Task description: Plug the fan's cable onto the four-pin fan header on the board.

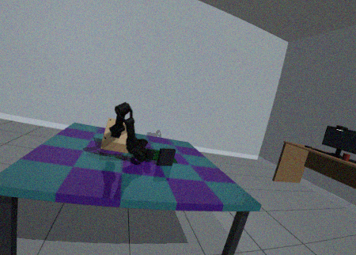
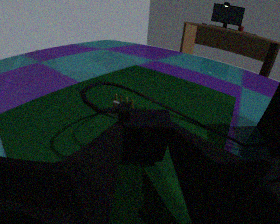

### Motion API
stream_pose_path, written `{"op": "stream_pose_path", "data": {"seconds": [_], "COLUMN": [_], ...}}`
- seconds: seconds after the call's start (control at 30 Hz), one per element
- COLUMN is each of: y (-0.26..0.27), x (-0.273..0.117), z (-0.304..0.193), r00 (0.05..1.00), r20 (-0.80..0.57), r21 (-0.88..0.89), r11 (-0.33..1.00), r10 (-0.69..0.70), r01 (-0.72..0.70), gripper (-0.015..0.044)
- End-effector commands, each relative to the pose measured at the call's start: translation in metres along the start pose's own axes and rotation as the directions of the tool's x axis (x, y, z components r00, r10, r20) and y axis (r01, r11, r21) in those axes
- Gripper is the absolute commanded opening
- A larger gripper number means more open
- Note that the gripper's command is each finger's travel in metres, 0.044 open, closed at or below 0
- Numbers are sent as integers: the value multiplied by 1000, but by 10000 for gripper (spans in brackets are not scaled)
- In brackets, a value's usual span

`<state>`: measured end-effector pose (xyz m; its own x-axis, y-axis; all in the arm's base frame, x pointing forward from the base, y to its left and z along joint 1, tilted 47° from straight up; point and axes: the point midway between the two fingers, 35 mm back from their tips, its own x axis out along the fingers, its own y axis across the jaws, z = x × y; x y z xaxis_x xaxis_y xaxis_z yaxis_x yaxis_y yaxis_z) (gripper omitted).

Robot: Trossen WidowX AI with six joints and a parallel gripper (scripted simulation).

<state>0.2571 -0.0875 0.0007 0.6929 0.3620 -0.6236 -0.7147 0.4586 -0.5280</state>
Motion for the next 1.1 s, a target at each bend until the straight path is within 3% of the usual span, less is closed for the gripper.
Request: {"op": "stream_pose_path", "data": {"seconds": [0.0, 1.07], "y": [-1, 0], "x": [1, 1], "z": [-3, -4], "r00": [1000, 1000], "r20": [6, 0], "r21": [-5, 0], "r11": [1000, 1000], "r10": [-3, 0], "r01": [3, 0], "gripper": [0, 0]}}
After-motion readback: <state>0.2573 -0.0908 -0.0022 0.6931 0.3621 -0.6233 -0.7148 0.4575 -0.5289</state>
